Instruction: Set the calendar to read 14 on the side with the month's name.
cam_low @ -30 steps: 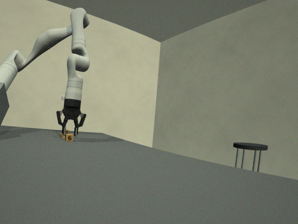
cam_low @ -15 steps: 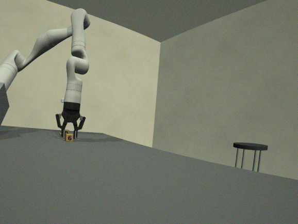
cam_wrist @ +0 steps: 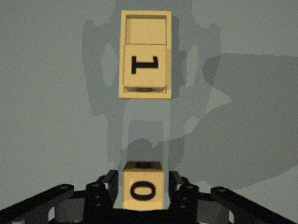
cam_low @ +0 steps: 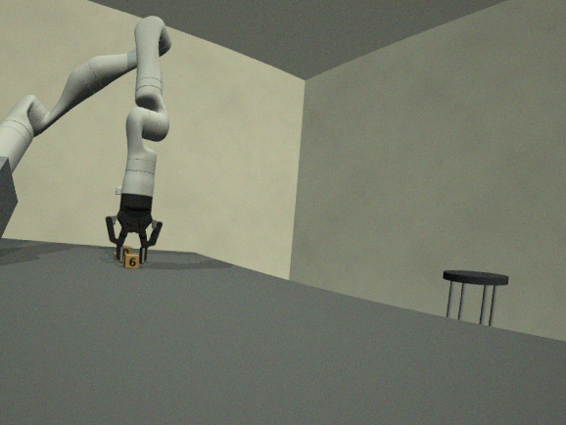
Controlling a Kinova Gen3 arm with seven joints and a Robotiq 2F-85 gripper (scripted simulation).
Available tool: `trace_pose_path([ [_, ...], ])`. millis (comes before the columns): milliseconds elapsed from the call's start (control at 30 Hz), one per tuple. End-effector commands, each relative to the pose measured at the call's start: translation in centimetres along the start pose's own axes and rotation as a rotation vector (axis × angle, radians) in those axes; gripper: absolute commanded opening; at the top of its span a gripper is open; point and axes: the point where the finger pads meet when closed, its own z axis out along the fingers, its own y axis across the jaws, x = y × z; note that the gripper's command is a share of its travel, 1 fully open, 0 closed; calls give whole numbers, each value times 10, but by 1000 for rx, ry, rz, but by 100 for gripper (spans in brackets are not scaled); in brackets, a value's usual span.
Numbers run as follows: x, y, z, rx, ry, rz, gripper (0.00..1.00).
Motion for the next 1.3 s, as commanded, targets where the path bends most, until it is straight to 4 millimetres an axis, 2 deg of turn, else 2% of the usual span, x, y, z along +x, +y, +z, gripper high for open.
trace_pose_path([
  [0,0,0,-1,-1,-1,0,48],
  [533,0,0,-1,-1,-1,0,48],
  [567,0,0,-1,-1,-1,0,28],
  [1267,0,0,-1,-1,-1,0,28],
])
